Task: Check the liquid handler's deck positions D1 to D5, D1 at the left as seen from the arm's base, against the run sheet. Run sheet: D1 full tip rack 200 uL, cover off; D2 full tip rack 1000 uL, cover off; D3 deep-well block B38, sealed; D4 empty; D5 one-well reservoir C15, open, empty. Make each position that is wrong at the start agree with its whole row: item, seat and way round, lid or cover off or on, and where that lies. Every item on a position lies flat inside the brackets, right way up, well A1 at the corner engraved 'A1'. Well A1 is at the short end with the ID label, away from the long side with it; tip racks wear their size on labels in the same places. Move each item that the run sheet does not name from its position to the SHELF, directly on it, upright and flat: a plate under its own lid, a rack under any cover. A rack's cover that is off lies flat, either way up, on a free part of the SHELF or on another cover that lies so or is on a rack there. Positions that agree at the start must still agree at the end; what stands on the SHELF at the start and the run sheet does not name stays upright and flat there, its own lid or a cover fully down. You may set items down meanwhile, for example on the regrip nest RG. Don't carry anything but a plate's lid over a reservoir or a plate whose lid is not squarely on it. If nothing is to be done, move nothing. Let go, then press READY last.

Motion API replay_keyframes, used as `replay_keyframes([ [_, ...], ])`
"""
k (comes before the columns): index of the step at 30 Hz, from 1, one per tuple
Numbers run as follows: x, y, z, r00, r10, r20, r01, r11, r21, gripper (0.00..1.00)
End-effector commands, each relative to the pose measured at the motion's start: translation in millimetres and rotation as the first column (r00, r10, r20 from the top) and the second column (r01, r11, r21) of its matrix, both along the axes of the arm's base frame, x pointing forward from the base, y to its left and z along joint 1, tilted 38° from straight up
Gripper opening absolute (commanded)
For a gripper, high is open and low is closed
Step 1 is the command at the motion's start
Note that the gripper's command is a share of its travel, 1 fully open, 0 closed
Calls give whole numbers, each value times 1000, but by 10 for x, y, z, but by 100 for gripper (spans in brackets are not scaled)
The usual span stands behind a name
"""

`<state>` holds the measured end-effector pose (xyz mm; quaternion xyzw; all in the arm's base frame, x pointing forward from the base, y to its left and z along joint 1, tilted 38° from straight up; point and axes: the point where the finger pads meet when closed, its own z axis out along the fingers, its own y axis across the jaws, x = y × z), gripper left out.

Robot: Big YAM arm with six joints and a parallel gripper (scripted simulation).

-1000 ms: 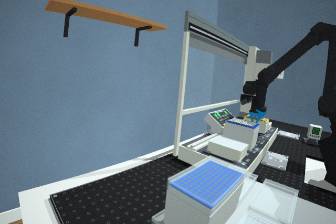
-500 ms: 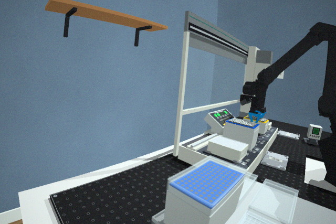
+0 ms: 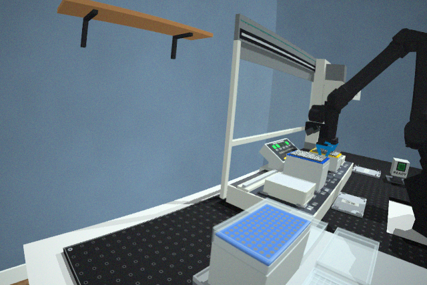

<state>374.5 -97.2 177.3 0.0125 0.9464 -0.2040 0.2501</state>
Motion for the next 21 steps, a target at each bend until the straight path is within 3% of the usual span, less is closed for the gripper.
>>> replay_keyframes([
  [1, 45, -53, 44, 1000, -4, 22, 4, 1000, -4, 0],
  [15, 81, -14, 133, 999, 1, 38, -1, 1000, -3, 0],
  [16, 81, -14, 133, 999, 1, 38, -1, 1000, -3, 100],
  [21, 81, -14, 133, 999, 1, 38, -1, 1000, -3, 100],
])
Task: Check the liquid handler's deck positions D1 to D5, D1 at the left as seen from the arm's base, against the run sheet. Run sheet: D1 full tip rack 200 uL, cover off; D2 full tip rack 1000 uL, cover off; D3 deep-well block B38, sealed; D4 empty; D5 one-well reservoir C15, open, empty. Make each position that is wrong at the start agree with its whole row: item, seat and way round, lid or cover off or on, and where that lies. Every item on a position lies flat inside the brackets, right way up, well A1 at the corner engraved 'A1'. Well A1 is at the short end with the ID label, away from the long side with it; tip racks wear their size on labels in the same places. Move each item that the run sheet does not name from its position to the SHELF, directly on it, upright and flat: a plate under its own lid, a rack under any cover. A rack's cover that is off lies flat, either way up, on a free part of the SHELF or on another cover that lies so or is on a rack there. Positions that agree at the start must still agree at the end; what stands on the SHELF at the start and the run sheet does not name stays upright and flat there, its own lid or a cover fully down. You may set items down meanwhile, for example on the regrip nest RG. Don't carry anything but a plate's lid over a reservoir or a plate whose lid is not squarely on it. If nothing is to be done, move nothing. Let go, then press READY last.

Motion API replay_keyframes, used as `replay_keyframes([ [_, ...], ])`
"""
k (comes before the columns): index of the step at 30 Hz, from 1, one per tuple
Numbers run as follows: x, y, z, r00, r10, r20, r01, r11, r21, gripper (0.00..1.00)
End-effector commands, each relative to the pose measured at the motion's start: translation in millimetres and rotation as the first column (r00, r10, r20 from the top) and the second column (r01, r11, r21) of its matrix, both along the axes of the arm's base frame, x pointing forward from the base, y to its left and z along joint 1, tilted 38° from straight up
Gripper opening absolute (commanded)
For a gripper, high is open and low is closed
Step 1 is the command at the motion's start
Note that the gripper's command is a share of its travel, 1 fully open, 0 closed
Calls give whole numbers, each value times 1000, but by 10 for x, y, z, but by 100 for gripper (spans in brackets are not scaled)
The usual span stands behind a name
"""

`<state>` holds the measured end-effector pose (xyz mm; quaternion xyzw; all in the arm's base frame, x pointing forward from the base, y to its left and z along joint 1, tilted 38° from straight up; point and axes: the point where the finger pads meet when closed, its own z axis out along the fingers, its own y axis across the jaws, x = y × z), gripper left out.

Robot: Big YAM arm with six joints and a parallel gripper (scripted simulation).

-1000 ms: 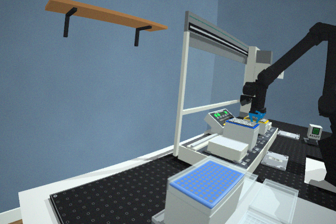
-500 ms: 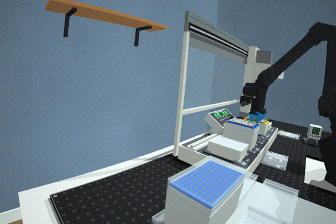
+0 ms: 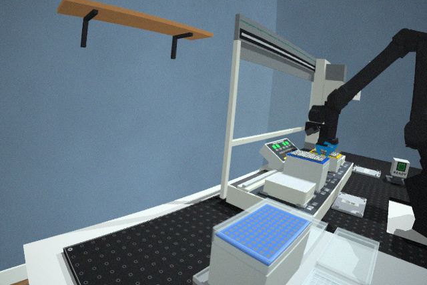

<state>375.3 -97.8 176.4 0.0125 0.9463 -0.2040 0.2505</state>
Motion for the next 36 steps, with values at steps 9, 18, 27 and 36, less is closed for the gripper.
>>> replay_keyframes([
  [9, 73, -8, 142, 999, 1, 37, -1, 1000, -3, 100],
  [18, 73, -8, 142, 999, 1, 37, -1, 1000, -3, 100],
  [27, 73, -8, 142, 999, 1, 37, -1, 1000, -3, 100],
  [36, 21, -34, 169, 999, -8, 46, 8, 1000, -3, 100],
])
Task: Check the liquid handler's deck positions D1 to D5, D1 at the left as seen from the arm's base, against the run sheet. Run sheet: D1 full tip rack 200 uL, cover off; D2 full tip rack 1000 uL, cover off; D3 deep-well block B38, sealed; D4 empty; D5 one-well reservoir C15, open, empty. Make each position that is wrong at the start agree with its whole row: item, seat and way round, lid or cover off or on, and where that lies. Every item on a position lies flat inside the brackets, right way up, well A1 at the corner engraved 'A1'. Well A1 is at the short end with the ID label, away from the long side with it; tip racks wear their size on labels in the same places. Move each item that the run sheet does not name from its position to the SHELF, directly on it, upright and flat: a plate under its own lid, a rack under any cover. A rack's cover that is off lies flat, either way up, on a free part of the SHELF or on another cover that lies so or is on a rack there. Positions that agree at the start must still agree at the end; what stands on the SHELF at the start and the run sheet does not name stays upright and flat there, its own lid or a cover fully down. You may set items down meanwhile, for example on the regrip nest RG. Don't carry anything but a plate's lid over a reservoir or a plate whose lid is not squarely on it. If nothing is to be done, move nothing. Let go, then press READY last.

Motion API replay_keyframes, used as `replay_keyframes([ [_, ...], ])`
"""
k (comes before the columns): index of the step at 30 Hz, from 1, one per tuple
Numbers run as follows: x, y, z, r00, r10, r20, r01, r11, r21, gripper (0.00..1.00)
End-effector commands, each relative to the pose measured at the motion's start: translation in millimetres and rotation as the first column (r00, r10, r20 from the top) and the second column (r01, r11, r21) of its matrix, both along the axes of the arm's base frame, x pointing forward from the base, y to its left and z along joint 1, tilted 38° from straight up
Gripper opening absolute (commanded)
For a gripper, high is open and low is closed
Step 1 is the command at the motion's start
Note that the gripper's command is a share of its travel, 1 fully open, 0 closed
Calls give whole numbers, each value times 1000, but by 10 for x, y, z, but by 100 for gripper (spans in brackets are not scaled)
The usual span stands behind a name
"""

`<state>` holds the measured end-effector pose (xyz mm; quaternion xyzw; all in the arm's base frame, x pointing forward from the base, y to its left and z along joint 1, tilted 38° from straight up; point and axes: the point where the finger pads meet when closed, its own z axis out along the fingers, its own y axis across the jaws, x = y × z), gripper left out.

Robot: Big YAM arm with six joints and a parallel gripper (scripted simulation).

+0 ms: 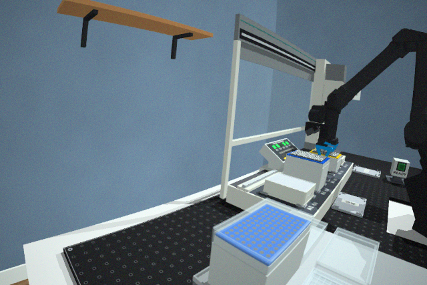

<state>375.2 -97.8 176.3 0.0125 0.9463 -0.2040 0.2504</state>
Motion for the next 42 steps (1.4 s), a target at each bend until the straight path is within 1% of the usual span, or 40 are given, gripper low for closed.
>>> replay_keyframes([
  [1, 17, -1, 204, 999, -6, 42, 6, 1000, 0, 100],
  [4, 69, 66, 365, 998, 4, 67, -4, 1000, -2, 100],
  [7, 44, 86, 408, 998, 4, 68, -4, 1000, -2, 100],
  [9, 44, 86, 408, 998, 4, 68, -4, 1000, -2, 100],
  [10, 45, 92, 379, 998, 4, 57, -4, 1000, -1, 100],
  [12, 18, 106, 450, 998, 4, 69, -4, 1000, -1, 100],
  [24, -85, 185, 617, 997, 4, 71, -4, 1000, 0, 100],
  [26, -85, 185, 617, 997, 4, 71, -4, 1000, 0, 100],
  [27, -70, 191, 553, 999, 4, 49, -4, 1000, 1, 100],
  [29, -111, 205, 658, 997, 4, 71, -4, 1000, 0, 100],
  [42, -216, 284, 824, 997, 3, 73, -4, 1000, 2, 100],
])
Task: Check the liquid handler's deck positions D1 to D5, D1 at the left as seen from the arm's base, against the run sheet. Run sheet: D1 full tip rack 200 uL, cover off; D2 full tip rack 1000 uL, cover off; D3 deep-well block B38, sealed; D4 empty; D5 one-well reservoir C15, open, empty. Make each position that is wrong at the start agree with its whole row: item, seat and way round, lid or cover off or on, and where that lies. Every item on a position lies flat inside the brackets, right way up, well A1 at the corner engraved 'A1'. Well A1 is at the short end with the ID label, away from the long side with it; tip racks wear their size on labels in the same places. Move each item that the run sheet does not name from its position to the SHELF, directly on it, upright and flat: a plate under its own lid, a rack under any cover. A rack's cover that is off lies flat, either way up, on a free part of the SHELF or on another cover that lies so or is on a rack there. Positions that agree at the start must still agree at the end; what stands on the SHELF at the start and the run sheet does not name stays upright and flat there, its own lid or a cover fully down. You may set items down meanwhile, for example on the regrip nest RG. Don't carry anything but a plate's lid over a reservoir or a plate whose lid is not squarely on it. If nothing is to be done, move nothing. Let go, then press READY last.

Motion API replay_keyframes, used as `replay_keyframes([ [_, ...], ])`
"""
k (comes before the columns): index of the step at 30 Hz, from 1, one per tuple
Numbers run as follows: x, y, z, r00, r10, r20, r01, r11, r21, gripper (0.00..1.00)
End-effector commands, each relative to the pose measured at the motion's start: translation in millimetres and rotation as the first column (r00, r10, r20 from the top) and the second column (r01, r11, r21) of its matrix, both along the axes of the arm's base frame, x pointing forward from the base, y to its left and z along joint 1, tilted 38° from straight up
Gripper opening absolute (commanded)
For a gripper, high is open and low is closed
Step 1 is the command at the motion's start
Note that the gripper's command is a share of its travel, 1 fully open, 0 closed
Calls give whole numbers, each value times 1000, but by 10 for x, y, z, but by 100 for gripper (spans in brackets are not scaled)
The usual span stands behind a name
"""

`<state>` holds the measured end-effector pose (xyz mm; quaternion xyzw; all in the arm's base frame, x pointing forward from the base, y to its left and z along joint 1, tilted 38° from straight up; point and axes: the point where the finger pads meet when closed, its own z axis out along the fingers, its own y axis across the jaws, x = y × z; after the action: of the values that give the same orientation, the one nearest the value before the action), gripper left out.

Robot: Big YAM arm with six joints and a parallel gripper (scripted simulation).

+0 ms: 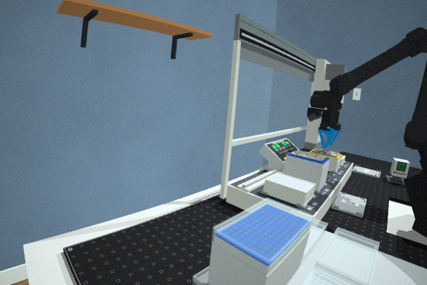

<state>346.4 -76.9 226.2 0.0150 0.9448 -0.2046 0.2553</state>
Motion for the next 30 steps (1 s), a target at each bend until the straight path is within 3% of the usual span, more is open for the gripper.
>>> replay_keyframes([
  [1, 73, 75, 325, 998, 7, 62, -7, 1000, 3, 100],
  [2, 98, 81, 245, 999, 7, 34, -7, 1000, 3, 100],
  [5, 37, 101, 379, 998, 6, 63, -7, 1000, 3, 100],
  [30, -155, 251, 665, 998, 6, 58, -7, 1000, 7, 100],
])
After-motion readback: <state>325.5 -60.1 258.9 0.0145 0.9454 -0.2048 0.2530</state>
